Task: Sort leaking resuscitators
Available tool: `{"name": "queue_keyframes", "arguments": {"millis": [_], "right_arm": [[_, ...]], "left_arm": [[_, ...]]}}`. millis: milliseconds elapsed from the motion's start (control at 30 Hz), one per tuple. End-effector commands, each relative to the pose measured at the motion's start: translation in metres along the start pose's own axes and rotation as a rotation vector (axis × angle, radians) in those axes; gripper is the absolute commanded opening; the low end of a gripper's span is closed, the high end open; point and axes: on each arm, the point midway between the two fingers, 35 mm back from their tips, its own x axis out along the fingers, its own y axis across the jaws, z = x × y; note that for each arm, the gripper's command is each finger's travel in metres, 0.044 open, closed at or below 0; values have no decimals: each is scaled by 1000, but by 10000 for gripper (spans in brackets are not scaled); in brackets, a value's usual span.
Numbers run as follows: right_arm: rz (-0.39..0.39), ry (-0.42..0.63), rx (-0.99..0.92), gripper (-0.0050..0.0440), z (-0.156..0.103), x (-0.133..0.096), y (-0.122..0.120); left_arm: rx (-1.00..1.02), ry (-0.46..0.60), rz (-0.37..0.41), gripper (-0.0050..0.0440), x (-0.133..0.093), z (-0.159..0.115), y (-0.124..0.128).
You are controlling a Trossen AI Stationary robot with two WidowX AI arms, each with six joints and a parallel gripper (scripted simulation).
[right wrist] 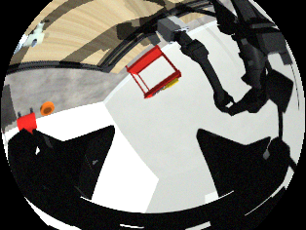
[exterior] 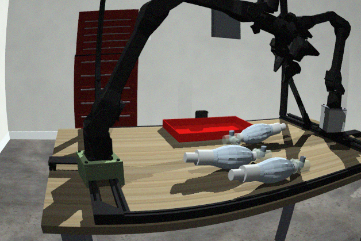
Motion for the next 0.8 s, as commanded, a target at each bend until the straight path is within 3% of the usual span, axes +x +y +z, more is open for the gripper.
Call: {"name": "queue_keyframes", "arguments": {"millis": [0, 167, 200, 533, 733, 767], "right_arm": [[-1, 1, -1, 440, 0, 0, 0], [-1, 1, -1, 440, 0, 0, 0], [0, -2, -1, 440, 1, 0, 0], [0, -2, -1, 440, 1, 0, 0], [0, -2, -1, 440, 1, 0, 0], [-2, 2, 1, 440, -1, -1, -1]], "left_arm": [[-390, -15, 17, 440, 15, 5, -16], [-390, -15, 17, 440, 15, 5, -16], [-299, -16, 14, 440, 16, 6, -17], [-1027, -90, 36, 440, 48, 14, -59], [-1027, -90, 36, 440, 48, 14, -59], [-886, -79, 34, 440, 49, 13, -57]]}}
